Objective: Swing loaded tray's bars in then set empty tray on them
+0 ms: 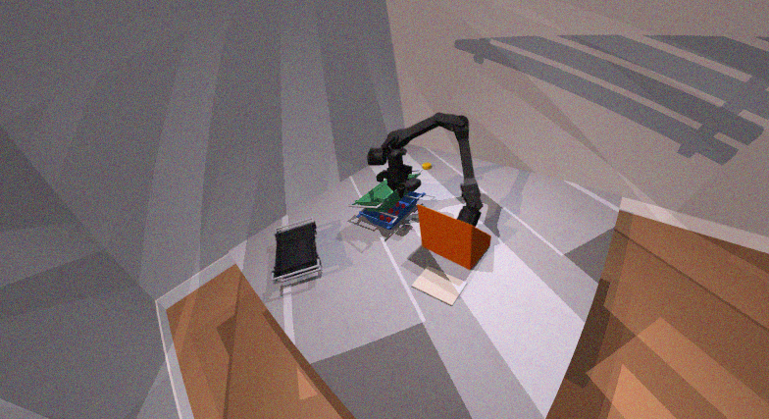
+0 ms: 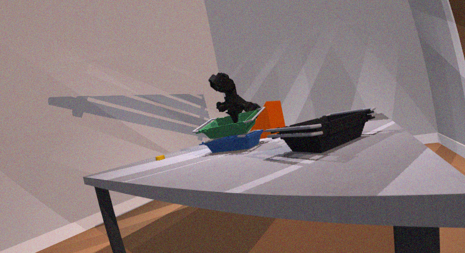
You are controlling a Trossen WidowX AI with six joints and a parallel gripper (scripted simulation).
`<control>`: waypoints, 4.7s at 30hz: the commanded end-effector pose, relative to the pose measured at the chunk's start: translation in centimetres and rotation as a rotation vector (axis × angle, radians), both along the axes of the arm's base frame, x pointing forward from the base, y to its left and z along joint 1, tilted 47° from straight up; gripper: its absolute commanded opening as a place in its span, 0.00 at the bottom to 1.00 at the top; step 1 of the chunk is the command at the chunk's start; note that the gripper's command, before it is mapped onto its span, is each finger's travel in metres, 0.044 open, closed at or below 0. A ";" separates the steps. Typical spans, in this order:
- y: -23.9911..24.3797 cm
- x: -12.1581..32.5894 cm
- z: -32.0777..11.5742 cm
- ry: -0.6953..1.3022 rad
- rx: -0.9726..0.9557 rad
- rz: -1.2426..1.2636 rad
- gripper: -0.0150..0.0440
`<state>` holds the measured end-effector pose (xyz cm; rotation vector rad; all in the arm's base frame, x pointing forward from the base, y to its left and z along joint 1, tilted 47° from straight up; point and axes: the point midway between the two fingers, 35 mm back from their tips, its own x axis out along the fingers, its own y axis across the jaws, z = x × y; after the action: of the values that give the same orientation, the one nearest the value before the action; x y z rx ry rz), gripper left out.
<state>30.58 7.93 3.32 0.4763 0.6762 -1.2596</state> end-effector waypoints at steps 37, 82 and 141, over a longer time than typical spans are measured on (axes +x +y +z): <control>-0.7 -0.3 -0.3 0.019 -0.006 -0.016 0.25; -1.3 -0.5 -0.7 0.019 -0.006 -0.016 0.25; -1.8 -0.6 -1.2 0.019 -0.006 -0.016 0.25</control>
<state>30.32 6.94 2.44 0.4789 0.6740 -1.2541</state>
